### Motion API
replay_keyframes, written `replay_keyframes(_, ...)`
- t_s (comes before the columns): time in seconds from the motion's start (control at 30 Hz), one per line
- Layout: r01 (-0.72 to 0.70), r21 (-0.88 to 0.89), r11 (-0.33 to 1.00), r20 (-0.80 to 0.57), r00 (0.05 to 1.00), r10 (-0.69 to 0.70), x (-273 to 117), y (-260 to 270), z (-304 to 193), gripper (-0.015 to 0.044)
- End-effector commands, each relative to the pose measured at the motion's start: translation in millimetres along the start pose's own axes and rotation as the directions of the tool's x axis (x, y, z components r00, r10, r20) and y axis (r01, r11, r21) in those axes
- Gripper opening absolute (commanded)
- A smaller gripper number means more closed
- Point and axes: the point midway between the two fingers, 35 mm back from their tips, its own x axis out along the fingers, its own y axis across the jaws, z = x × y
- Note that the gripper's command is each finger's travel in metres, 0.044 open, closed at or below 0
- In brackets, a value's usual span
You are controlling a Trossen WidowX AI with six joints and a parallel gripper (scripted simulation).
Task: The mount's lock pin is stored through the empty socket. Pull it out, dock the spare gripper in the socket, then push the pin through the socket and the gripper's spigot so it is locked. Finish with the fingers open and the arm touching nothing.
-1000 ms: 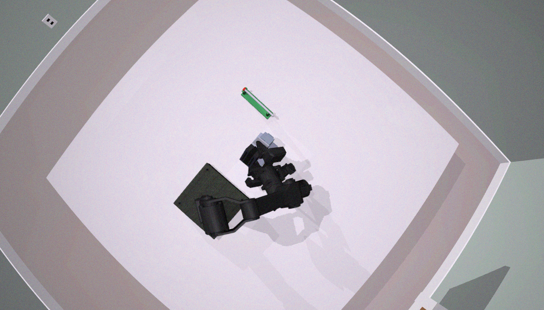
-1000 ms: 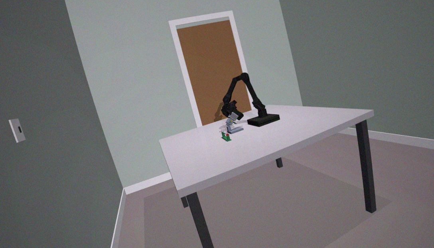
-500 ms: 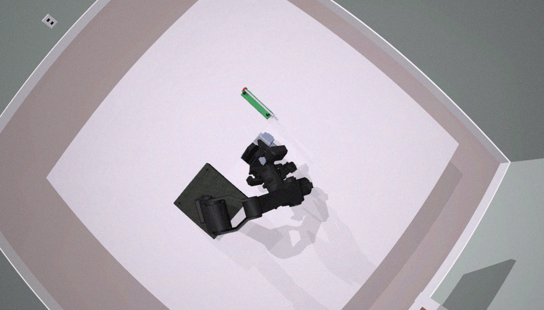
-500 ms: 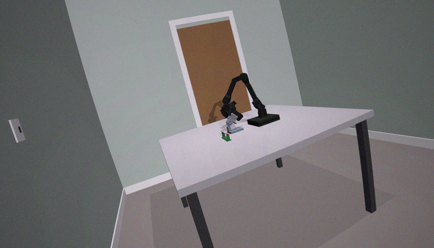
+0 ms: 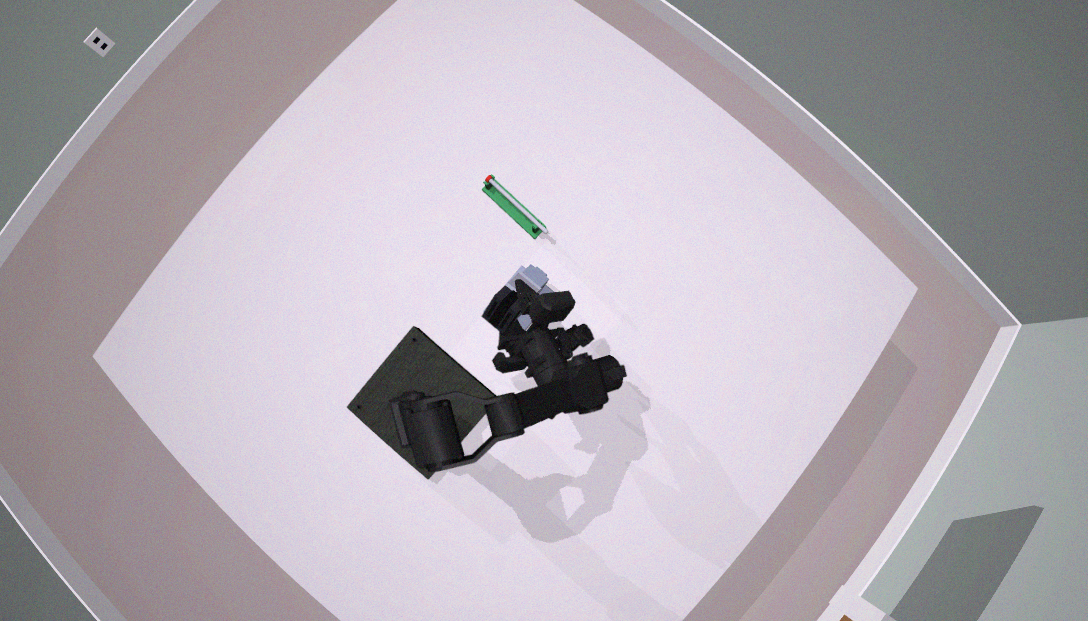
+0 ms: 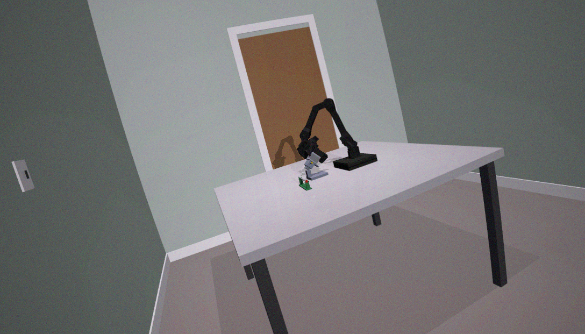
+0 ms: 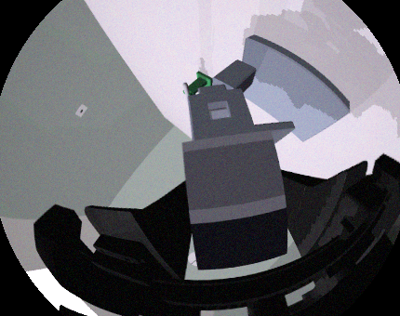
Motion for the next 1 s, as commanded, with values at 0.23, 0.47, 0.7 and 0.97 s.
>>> replay_keyframes(0.23, 0.0, -0.003, 1.0, 0.001, 1.0, 0.0, 0, 0, 0, 0.044)
replay_keyframes(0.47, -0.003, 0.003, 1.0, -0.001, 1.0, 0.003, -9, 1, -15, 0.044)
replay_keyframes(0.7, -0.011, 0.006, 1.0, -0.002, 1.0, 0.011, -18, 3, -30, 0.044)
replay_keyframes(0.97, -0.019, 0.012, 1.0, -0.002, 1.0, 0.019, -29, 5, -48, 0.044)
